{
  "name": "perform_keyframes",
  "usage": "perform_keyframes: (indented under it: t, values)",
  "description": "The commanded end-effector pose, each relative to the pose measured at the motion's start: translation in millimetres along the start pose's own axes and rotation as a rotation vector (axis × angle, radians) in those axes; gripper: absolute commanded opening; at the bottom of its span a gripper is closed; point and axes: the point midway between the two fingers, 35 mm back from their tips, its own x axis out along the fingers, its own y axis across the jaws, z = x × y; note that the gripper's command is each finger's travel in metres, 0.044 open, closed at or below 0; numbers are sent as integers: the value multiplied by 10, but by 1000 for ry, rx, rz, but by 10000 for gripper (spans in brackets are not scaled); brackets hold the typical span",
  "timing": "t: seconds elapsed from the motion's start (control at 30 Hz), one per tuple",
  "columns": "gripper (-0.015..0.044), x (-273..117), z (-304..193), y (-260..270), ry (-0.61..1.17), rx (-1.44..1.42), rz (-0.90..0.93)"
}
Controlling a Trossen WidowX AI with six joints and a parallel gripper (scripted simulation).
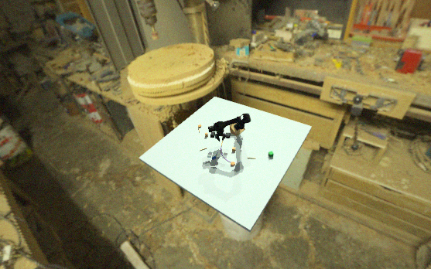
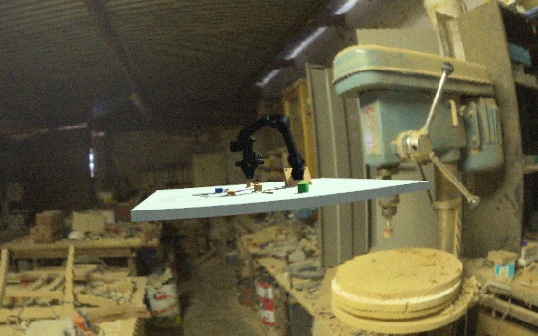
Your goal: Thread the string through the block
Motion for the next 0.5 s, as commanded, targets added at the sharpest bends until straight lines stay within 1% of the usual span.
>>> perform_keyframes:
  t: [0.0,0.47]
  values:
    - [124,-7,-4,15,-2,2,5]
    - [124,182,-12,29,-2,2,6]
